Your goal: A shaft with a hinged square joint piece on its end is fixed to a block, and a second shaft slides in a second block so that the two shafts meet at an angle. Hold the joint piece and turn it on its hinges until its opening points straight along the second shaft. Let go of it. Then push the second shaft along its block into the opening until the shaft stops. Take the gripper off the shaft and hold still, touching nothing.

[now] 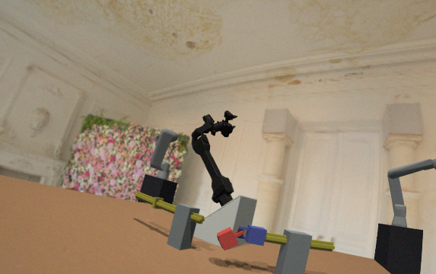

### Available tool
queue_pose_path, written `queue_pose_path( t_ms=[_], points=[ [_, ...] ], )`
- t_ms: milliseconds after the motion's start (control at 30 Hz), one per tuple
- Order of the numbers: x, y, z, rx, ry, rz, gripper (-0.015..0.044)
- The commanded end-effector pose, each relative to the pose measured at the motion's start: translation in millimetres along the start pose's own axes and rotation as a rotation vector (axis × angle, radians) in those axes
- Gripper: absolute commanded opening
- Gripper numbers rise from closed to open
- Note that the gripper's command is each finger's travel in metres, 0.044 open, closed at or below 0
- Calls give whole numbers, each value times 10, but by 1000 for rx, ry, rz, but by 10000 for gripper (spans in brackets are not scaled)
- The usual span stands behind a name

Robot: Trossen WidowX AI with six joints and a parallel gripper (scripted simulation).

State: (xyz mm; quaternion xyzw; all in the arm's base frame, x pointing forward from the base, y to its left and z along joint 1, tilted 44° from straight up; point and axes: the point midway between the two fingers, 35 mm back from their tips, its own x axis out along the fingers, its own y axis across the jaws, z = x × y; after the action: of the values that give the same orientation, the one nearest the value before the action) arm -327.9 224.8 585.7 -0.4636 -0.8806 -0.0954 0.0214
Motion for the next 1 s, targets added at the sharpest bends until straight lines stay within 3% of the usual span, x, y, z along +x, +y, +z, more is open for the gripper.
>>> queue_pose_path(
  t_ms=[0, 400, 967],
  points=[
    [0, 0, 0, 0, 0, 0, 426],
    [318, 293, 591, -243, -161, 67, 440],
    [786, 1407, 1804, -586, -534, 235, 440]
  ],
)
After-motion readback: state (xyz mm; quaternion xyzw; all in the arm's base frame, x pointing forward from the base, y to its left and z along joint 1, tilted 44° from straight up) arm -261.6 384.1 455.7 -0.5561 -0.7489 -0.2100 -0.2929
